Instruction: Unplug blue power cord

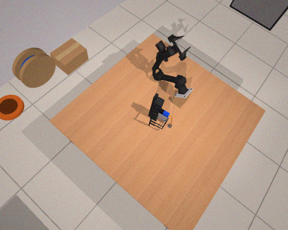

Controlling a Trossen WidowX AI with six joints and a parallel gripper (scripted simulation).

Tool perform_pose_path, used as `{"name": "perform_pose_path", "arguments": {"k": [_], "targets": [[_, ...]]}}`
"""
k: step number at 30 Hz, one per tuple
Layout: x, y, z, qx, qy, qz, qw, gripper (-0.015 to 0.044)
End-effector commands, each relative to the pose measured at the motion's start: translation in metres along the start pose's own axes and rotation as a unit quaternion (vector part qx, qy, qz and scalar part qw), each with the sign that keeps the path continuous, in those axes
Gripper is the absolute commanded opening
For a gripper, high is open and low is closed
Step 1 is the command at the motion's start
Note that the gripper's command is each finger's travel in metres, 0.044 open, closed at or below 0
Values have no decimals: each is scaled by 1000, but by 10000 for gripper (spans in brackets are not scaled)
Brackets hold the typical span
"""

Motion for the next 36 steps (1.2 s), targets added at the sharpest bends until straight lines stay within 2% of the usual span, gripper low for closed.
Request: {"name": "perform_pose_path", "arguments": {"k": [1, 5, 9, 13, 18, 23, 28, 32, 36], "targets": [[-1, -1, -1, 2, 2, -2, 1000, 374], [-23, -18, -18, 59, 43, -44, 996, 269], [-70, -39, -59, 183, 123, -107, 969, 164], [-112, -45, -104, 322, 190, -127, 919, 160], [-158, -33, -164, 495, 253, -94, 826, 160], [-193, 0, -222, 643, 281, -2, 713, 160], [-216, 48, -273, 745, 271, 141, 593, 160], [-223, 92, -307, 781, 240, 282, 503, 160], [-223, 138, -335, 769, 193, 436, 425, 160]]}}
Point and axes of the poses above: the point midway between the two fingers, 35 mm back from their tips, its own y axis back along the fingers, its own z axis across the jaws, x = y × z, the point moved 1 cm from there along y, back along the fingers, and after that the axes turned 1 degree about y, right-handed, at the moved point
